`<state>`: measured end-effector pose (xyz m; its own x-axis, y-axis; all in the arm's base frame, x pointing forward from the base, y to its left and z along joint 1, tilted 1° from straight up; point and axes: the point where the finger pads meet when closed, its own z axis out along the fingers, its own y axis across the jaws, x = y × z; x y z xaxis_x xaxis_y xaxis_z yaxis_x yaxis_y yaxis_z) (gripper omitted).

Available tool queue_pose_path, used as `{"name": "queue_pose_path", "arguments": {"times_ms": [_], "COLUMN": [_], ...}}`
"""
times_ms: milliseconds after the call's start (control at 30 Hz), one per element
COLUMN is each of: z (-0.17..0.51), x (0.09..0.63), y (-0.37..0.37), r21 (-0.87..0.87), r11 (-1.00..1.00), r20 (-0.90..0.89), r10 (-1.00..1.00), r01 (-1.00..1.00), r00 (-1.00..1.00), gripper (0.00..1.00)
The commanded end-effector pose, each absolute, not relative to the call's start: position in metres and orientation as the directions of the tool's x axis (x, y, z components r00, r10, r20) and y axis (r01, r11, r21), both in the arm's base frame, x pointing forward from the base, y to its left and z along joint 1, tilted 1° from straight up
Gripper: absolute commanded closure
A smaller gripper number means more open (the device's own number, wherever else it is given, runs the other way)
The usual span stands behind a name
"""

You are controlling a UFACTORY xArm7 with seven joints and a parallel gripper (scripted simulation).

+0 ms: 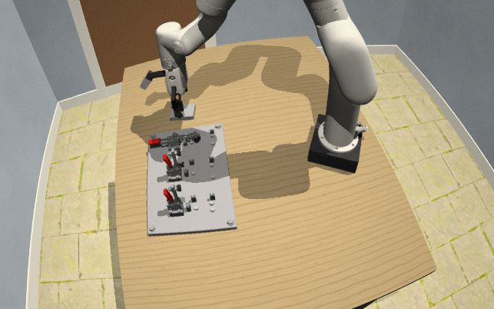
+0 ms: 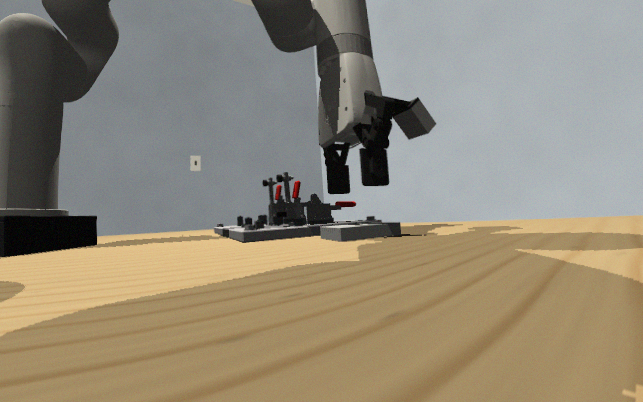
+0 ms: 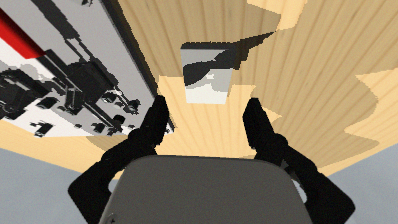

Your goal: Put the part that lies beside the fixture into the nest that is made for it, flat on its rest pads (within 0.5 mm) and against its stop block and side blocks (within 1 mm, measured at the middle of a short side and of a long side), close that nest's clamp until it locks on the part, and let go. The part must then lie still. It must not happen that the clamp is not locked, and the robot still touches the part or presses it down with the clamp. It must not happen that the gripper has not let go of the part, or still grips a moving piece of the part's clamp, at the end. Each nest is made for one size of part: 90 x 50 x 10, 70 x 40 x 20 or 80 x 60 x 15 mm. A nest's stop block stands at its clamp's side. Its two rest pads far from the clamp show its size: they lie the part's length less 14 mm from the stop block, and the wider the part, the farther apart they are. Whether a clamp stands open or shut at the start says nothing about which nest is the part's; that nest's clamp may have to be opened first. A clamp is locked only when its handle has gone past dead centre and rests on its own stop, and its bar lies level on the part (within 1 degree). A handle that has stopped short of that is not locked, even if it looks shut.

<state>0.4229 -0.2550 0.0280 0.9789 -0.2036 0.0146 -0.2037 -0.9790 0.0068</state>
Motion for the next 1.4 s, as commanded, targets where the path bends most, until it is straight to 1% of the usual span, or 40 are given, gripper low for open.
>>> {"name": "queue_pose_path", "arguments": {"times_ms": [0, 1367], "z": [0.022, 0.001], "x": [0.426, 0.426], "y": [-0.257, -0.257], "r21": [0.008, 0.008], "r11": [-0.979, -0.979], "r20": [0.022, 0.022], "r10": [-0.203, -0.203], "r01": [-0.204, -0.204], "r00": [0.979, 0.979], "gripper": [0.0, 0.0]}}
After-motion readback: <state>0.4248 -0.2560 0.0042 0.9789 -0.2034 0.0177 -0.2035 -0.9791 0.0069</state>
